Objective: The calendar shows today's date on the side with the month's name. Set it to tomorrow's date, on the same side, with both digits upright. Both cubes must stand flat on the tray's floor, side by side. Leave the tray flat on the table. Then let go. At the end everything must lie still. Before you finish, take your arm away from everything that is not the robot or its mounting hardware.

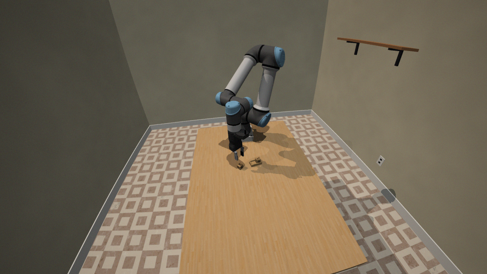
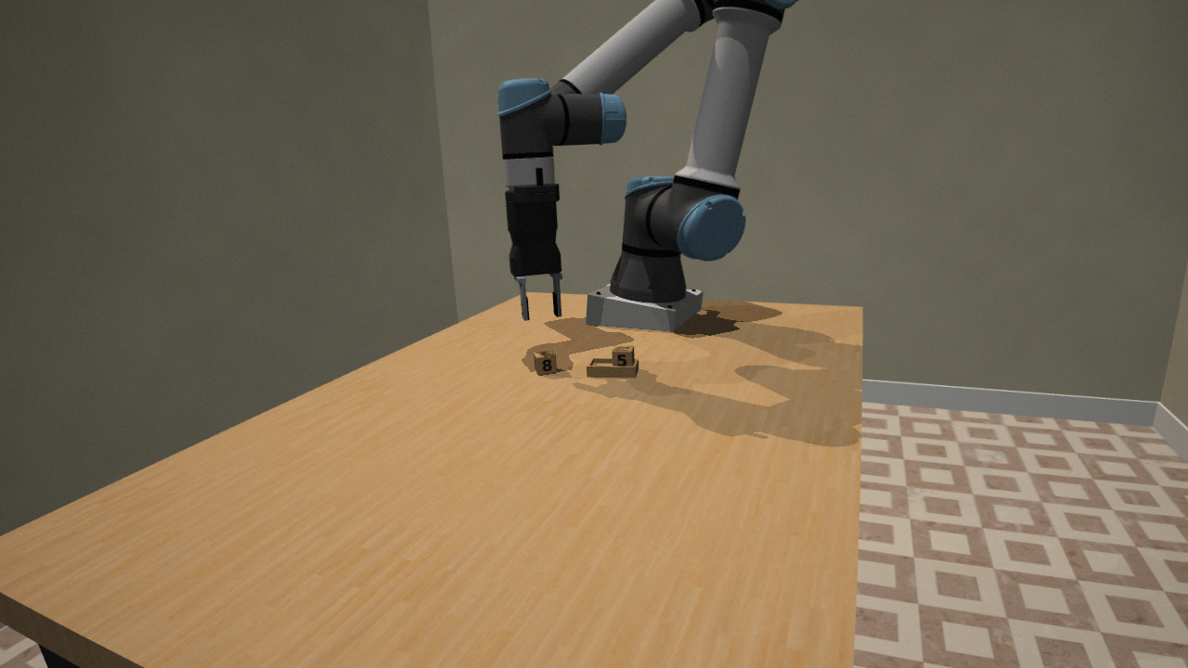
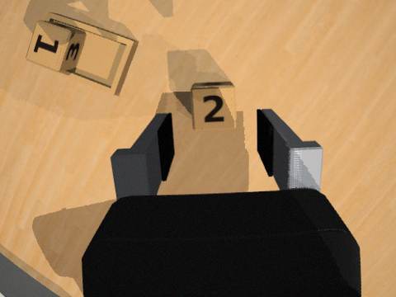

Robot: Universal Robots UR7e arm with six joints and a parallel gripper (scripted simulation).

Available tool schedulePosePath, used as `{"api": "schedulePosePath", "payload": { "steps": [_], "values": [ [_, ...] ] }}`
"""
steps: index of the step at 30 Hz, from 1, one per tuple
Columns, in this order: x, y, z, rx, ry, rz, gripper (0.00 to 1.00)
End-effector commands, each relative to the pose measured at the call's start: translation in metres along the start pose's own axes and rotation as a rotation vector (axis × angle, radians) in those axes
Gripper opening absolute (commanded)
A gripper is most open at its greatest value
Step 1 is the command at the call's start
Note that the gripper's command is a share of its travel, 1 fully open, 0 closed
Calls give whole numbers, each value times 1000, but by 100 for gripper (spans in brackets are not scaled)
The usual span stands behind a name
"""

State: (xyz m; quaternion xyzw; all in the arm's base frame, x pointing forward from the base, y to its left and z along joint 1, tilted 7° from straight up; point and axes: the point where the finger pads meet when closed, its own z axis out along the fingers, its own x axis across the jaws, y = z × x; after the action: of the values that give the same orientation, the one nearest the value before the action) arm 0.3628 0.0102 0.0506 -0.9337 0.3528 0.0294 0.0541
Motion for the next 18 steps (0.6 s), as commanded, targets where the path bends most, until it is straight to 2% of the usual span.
{"api": "schedulePosePath", "payload": {
  "steps": [1, 18],
  "values": [
    [0, 0, 3, 0, 1, 0, 87],
    [0, -1, 23, 0, 1, 0, 87]
  ]
}}
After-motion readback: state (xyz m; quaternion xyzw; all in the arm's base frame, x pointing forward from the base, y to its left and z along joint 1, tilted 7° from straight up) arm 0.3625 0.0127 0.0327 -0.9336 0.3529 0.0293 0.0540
